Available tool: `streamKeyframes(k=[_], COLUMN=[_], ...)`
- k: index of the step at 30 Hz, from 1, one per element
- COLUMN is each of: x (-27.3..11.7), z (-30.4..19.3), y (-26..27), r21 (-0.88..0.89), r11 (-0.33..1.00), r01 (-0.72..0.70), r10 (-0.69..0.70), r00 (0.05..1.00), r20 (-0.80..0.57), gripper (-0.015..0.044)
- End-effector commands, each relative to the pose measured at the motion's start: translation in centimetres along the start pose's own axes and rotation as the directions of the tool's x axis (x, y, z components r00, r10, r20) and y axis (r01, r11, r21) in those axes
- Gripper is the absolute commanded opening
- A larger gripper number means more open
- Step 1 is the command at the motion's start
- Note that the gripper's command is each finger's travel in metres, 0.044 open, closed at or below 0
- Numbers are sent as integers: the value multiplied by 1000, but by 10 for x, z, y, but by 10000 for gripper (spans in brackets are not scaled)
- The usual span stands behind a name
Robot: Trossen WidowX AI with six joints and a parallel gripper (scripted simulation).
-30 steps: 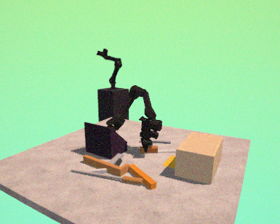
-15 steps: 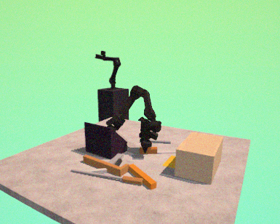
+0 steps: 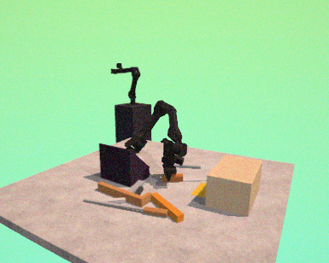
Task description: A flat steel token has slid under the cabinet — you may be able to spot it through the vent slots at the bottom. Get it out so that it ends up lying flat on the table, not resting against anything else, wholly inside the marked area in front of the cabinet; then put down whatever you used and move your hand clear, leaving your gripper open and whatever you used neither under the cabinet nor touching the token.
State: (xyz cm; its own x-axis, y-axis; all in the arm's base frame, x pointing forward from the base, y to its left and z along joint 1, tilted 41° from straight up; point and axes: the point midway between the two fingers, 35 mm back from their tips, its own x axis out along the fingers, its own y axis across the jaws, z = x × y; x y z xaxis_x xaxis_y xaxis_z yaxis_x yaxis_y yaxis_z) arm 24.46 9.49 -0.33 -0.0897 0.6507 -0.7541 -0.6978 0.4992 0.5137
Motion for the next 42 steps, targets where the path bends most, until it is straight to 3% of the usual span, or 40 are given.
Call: streamKeyframes(k=[1, 42], x=[-1, -1], z=[-3, -34], y=[-6, -45], r21=[3, 3], r11=[1000, 1000], r01=[3, 5], r10=[-3, -5], r00=[1000, 1000], r20=[5, 3], gripper=[0, 0])
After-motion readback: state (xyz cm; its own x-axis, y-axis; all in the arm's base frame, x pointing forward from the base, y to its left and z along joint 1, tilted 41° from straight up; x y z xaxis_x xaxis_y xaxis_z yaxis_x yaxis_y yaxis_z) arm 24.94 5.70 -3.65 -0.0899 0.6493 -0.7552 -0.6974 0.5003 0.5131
